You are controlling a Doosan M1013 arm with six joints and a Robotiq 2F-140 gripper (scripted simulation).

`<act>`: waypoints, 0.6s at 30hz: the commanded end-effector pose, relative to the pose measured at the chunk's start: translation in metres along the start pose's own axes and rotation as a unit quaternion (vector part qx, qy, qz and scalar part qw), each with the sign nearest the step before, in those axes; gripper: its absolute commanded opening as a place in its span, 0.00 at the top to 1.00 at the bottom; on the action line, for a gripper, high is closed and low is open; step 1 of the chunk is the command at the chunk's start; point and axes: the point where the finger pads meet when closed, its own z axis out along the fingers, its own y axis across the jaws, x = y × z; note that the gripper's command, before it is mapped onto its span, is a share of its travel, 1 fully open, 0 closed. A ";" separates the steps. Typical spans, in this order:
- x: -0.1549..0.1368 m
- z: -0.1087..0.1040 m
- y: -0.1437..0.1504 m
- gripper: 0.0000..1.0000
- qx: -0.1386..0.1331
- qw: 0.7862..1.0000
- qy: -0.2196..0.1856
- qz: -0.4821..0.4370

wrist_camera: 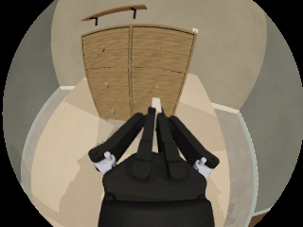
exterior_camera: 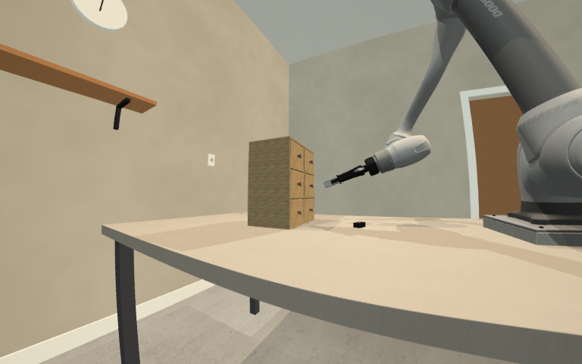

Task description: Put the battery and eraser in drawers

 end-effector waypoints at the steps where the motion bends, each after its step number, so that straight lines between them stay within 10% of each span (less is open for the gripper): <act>1: 0.000 -0.003 0.000 1.00 0.000 1.000 0.000 0.000; 18: 0.001 -0.055 0.000 1.00 0.000 1.000 0.000 0.000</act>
